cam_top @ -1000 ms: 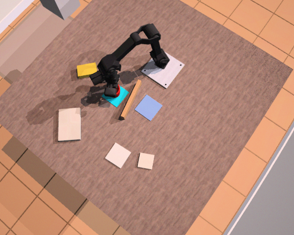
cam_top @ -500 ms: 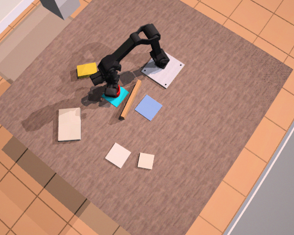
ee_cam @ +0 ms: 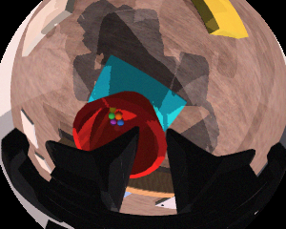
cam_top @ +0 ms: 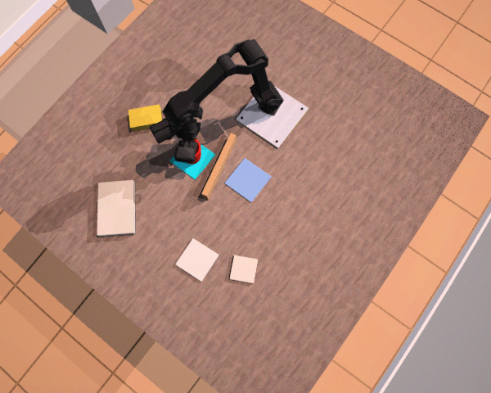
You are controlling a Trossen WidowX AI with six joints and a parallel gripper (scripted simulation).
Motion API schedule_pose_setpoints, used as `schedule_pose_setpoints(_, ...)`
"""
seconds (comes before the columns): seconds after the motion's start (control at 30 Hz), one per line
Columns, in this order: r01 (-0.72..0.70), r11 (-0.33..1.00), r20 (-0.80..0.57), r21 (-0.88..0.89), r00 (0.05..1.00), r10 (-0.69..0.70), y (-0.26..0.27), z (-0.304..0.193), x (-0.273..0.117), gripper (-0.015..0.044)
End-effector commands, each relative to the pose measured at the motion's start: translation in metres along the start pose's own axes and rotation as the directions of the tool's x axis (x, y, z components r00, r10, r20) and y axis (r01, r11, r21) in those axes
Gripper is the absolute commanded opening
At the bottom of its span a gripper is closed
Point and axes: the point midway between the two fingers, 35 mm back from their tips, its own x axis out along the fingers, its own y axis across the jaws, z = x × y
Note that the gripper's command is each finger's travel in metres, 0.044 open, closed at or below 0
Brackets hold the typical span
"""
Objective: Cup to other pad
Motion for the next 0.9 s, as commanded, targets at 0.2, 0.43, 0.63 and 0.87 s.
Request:
schedule_pose_setpoints(0.2,-0.005,1.0,0.004,-0.002,1.0,0.005,0.001,0.002,-0.014,0.0128)
schedule_pose_setpoints(0.43,-0.005,1.0,0.003,-0.002,1.0,0.005,0.001,0.001,-0.023,0.0128)
schedule_pose_setpoints(0.63,-0.006,1.0,0.003,-0.003,1.0,0.006,0.0,0.001,-0.032,0.0128)
schedule_pose_setpoints(0.87,-0.006,1.0,0.002,-0.004,1.0,0.006,-0.001,0.0,-0.041,0.0128)
